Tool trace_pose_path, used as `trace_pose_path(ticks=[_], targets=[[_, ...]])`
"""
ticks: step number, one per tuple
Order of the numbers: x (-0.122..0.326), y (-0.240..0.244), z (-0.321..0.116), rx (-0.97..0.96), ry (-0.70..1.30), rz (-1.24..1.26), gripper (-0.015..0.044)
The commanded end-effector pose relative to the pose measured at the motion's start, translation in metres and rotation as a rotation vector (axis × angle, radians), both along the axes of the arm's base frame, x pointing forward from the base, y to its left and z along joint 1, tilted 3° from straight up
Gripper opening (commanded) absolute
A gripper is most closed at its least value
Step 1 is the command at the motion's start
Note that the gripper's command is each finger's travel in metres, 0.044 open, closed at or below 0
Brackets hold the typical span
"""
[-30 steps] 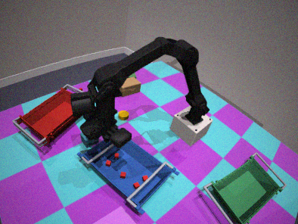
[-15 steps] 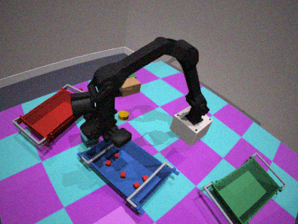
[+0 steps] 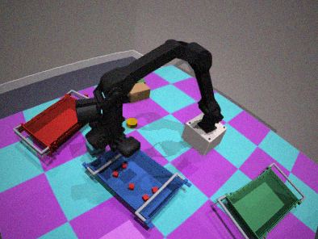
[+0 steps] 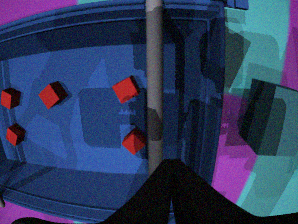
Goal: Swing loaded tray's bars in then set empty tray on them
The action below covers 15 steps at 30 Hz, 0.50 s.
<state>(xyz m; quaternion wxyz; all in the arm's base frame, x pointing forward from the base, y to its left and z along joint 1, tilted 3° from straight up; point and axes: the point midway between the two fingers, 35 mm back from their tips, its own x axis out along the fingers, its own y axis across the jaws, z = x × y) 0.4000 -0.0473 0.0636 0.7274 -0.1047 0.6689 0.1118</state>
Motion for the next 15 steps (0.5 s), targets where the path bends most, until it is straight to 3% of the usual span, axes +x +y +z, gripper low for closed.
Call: trace_pose_path(ticks=[1,10,15], targets=[[0.0,0.0,0.0,0.0,0.0,0.0,0.0],[0.0,0.0,0.0,0.0,0.0,0.0,0.0],[0.0,0.0,0.0,0.0,0.0,0.0,0.0131]])
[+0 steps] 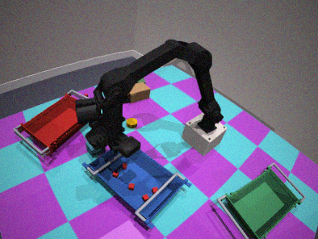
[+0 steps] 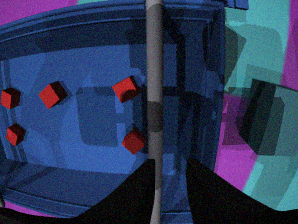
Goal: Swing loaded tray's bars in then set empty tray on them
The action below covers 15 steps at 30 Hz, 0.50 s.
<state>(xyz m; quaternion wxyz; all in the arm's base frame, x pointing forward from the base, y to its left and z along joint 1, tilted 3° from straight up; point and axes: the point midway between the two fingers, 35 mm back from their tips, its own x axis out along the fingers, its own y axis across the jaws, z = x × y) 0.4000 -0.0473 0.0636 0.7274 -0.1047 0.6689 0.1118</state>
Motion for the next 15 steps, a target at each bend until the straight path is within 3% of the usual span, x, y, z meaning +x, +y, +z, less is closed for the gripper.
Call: trace_pose_path(ticks=[1,5,11,15], targets=[[0.0,0.0,0.0,0.0,0.0,0.0,0.0158],[0.003,-0.001,0.021,0.0,-0.003,-0.001,0.0263],[-0.001,-0.003,0.099,-0.001,-0.014,-0.004,0.042],[-0.014,-0.002,0.144,-0.002,-0.019,-0.005,0.044]])
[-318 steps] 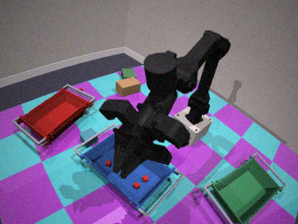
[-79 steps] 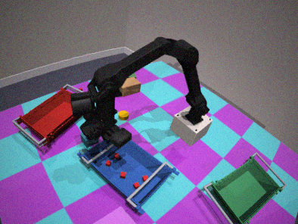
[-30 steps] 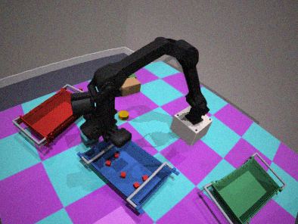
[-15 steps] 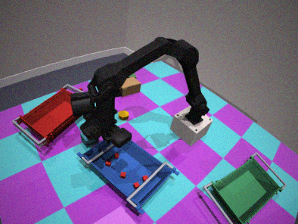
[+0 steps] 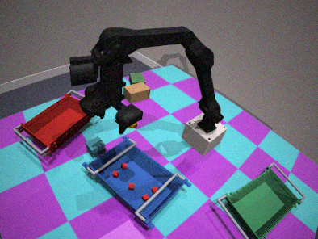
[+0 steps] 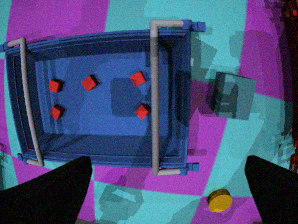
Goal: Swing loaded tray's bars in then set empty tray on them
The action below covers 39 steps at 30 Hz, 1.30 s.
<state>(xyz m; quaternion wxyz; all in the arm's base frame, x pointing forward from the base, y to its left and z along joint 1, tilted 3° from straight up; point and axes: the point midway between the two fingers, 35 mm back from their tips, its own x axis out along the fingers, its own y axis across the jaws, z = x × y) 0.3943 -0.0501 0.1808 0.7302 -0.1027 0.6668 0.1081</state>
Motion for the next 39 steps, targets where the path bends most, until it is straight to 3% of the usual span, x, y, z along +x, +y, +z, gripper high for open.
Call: trace_pose_path(ticks=[1,11,22,28,35,39], targets=[[0.0,0.003,-0.001,-0.001,0.0,0.013,0.044],[-0.035,0.174,-0.032,-0.044,-0.004,0.731,0.044],[-0.164,0.316,-0.074,-0.1,-0.021,1.598,0.044],[-0.256,0.353,-0.097,-0.133,-0.04,2.07,0.044],[-0.365,0.355,-0.125,-0.175,-0.072,2.621,0.044],[-0.386,0.35,-0.13,-0.185,-0.081,2.736,0.044]])
